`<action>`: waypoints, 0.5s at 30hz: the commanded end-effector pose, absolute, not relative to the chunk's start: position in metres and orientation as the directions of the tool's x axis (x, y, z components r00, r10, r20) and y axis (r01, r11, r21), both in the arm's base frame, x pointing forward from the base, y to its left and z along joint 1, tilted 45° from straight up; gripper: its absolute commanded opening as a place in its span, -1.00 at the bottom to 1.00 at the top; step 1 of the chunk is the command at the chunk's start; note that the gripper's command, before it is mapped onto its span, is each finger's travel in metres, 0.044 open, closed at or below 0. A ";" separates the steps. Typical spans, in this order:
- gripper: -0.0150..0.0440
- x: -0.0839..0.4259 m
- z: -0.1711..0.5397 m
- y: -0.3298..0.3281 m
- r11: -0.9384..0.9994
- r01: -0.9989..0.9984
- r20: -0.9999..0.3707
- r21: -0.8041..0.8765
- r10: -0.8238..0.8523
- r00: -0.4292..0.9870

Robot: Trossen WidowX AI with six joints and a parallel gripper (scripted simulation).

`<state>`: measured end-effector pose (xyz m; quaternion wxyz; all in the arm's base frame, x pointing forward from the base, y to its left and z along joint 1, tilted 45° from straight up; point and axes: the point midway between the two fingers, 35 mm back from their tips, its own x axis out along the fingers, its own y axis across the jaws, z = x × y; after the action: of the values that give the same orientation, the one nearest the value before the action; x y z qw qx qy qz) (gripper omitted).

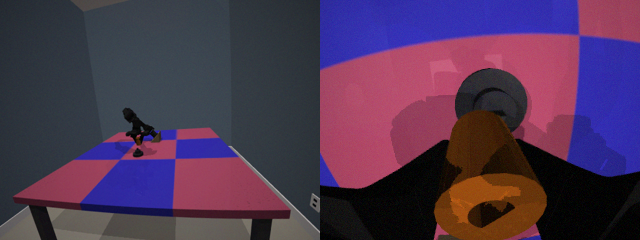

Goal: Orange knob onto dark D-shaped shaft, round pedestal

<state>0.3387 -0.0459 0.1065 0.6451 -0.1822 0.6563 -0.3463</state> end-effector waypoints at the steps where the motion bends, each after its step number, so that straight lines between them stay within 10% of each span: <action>1: -0.49 0.338 0.114 -0.057 0.689 0.206 -0.715 -0.695 -0.692 -0.096; 15: -0.49 0.335 0.100 -0.077 0.687 0.206 -0.713 -0.697 -0.694 -0.097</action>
<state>0.3354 -0.0708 0.1038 0.6456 -0.1833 0.6541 -0.3489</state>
